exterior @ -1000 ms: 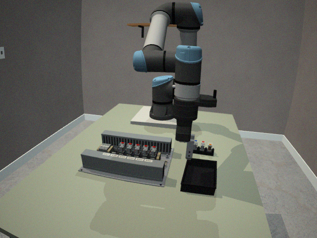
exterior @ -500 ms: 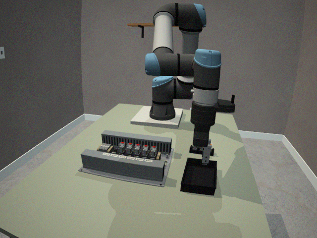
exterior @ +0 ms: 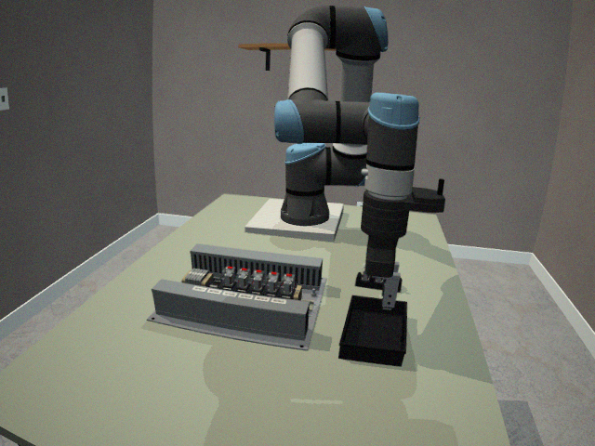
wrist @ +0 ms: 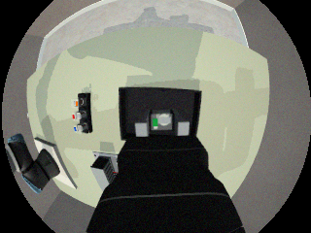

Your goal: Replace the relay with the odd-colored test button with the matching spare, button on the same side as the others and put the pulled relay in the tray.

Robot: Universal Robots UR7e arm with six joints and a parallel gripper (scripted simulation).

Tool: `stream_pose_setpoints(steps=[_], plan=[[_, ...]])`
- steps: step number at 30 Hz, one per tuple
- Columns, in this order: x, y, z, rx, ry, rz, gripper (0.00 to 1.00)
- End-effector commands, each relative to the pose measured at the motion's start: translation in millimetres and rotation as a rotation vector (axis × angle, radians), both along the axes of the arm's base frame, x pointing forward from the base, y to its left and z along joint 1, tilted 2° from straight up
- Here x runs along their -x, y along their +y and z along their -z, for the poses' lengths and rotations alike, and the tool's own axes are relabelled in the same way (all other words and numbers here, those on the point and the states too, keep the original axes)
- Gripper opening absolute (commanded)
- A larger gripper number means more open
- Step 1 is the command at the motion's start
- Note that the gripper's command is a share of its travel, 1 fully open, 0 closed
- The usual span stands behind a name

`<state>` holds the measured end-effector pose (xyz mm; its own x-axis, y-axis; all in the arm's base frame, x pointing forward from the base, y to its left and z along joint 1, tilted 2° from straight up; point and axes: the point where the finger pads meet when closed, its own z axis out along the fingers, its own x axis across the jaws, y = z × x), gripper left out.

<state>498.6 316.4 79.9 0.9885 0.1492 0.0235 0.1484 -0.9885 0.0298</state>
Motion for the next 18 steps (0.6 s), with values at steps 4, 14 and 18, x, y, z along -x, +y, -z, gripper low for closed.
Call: stream_pose_setpoints(steps=[4,14,18], plan=[[-0.5,0.4,-0.8,-0.001,-0.002,0.0,0.0],[0.1,-6.5,-1.7,-0.001,-0.002,0.0,0.0],[0.1,-6.5,-1.7,-0.001,-0.002,0.0,0.0]])
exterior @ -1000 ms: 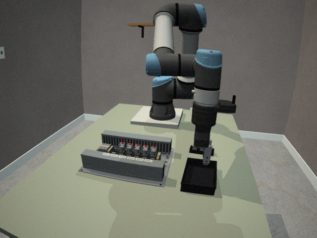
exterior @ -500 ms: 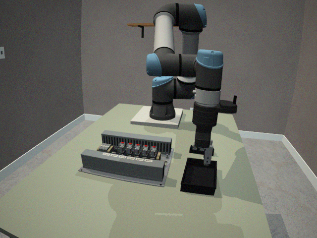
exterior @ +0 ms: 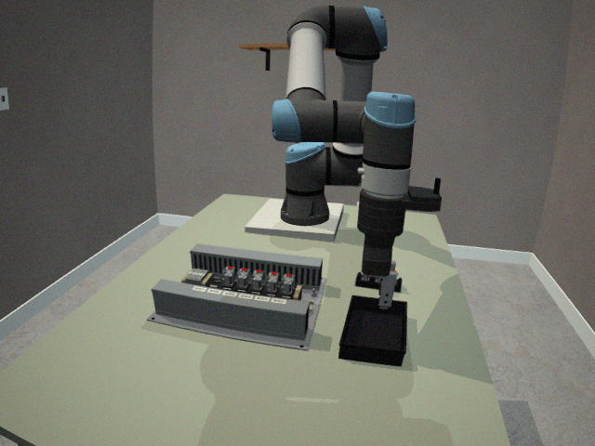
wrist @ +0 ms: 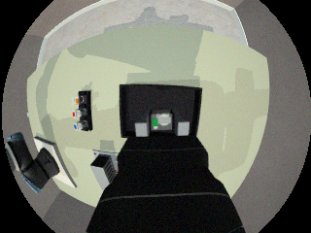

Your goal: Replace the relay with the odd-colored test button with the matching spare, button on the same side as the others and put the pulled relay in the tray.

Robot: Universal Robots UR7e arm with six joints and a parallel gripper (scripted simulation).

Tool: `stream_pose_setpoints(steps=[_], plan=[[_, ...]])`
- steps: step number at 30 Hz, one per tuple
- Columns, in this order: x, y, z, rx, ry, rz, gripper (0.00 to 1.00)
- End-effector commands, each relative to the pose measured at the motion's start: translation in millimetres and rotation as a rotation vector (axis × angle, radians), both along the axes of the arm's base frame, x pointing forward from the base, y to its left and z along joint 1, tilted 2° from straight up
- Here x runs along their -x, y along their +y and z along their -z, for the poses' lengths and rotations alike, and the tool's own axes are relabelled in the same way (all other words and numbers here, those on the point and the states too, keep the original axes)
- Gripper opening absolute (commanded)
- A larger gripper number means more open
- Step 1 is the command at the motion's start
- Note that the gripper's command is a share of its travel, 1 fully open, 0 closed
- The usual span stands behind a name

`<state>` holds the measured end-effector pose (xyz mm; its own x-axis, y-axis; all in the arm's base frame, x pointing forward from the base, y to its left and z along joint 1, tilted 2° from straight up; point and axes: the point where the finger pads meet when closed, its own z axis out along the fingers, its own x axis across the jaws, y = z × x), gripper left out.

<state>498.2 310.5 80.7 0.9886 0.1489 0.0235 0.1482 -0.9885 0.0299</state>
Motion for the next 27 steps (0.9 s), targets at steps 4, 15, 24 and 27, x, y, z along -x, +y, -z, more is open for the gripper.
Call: stream_pose_setpoints(steps=[4,15,24,27], plan=[[-0.3,-1,-0.8,-0.001,-0.002,0.0,0.0],[0.0,-4,-1.3,-0.001,-0.002,0.0,0.0],[-0.2,-5,7.6,-0.001,-0.002,0.0,0.0],[-0.8,-7,34.5,-0.001,-0.002,0.0,0.0]])
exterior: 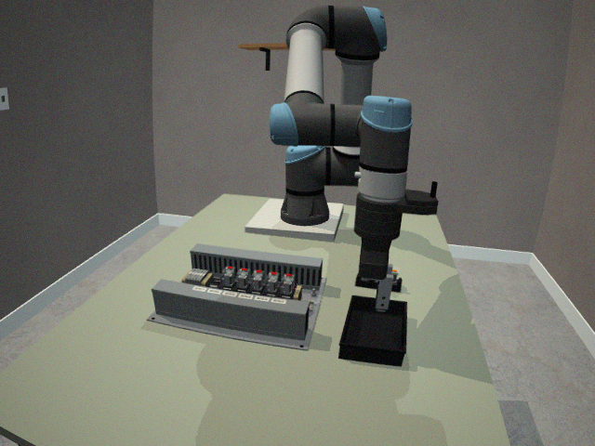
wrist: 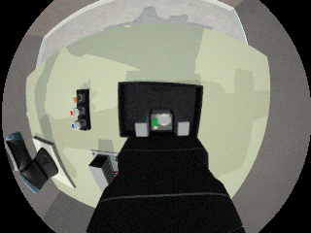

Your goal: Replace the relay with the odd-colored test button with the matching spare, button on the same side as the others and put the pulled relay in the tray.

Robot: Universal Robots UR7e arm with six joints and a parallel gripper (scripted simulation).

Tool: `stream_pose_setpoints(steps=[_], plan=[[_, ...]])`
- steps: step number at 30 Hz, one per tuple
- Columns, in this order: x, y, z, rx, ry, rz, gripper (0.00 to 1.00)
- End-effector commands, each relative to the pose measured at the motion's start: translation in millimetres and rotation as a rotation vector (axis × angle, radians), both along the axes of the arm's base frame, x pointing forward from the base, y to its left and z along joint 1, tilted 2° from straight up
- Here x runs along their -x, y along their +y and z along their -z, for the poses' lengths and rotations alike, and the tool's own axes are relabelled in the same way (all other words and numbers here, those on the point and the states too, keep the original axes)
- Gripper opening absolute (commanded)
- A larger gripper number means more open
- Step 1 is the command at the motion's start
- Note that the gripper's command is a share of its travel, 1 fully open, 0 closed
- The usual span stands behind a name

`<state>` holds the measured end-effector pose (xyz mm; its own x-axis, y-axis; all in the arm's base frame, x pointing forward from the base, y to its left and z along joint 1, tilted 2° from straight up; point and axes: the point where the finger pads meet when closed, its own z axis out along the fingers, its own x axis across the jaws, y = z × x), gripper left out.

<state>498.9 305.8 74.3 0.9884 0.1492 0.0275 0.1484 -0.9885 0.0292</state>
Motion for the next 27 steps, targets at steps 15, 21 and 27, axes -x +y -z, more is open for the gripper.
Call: stream_pose_setpoints(steps=[15,21,27], plan=[[-0.4,-5,45.4,0.001,0.003,0.0,0.0],[-1.0,-6,58.6,0.001,0.002,0.0,0.0],[-1.0,-6,58.6,0.001,0.002,0.0,0.0]])
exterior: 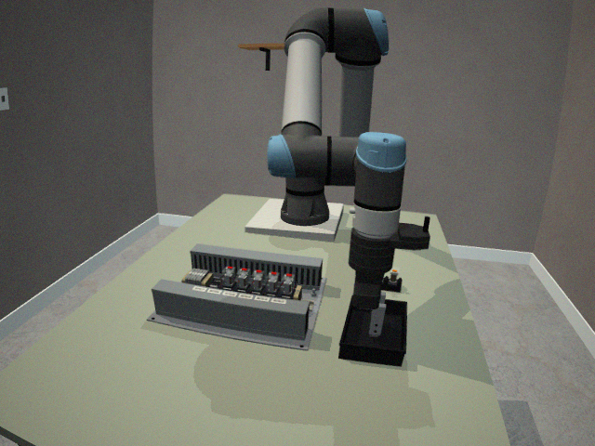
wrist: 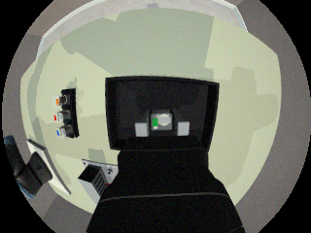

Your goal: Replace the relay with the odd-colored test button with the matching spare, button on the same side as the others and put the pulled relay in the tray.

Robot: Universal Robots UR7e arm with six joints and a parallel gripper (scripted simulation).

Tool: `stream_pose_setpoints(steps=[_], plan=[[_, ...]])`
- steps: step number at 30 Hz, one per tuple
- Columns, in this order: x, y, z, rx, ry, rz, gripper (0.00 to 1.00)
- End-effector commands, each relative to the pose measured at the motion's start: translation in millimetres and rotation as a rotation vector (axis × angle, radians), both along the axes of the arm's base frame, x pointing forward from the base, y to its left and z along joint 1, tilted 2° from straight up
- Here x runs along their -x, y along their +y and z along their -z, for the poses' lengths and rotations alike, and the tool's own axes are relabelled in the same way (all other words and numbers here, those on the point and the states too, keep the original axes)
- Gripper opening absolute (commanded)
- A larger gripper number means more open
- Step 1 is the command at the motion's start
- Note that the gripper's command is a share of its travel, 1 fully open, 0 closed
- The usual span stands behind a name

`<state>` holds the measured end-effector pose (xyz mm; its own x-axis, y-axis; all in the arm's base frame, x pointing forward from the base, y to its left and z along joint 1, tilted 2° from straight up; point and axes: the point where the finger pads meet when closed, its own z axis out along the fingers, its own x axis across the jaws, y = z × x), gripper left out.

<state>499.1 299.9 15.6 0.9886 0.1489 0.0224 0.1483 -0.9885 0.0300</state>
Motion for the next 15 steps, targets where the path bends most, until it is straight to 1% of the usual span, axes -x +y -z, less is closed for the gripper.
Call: stream_pose_setpoints(steps=[1,3,8,15], plan=[[-0.8,0.2,-0.1,-0.001,-0.003,0.0,0.0],[-0.8,0.2,-0.1,-0.001,-0.003,0.0,0.0],[-0.5,1.0,-8.6,-0.001,-0.003,0.0,0.0],[-0.5,1.0,-8.6,-0.001,-0.003,0.0,0.0]])
